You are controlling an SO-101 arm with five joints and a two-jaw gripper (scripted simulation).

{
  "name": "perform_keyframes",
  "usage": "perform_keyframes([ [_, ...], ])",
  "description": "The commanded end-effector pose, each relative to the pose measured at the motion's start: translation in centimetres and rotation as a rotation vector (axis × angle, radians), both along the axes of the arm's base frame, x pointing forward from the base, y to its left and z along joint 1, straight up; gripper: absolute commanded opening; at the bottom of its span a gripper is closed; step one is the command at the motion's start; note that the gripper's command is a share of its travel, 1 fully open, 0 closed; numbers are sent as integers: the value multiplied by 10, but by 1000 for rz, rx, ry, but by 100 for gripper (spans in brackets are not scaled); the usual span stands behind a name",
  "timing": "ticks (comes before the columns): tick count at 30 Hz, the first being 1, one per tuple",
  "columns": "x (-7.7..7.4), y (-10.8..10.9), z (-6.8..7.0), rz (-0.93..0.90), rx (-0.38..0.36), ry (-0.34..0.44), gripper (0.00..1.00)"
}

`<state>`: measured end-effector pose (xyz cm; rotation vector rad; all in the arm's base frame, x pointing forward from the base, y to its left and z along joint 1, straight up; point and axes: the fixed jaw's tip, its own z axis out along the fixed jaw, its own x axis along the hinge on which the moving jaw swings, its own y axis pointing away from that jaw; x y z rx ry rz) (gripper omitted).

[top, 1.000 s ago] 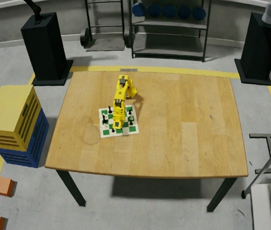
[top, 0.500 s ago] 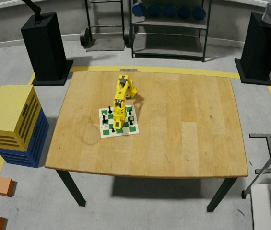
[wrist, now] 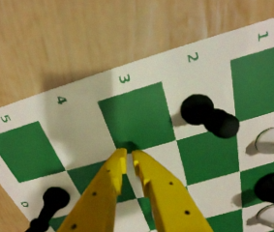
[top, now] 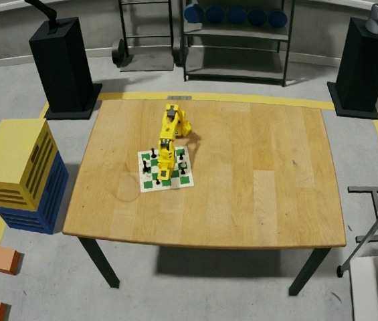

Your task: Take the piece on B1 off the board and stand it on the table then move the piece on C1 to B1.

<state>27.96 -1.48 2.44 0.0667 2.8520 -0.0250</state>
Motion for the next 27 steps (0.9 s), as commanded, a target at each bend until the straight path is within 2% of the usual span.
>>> perform_keyframes([
  [1,-1,3,0,5,3,-4,0],
  [9,-1,3,2,5,2,-4,0],
  [15,-1,3,15,5,2,-4,0],
  [17,-1,3,15,5,2,-4,0],
  [27,-2,3,56,5,2,-4,0],
])
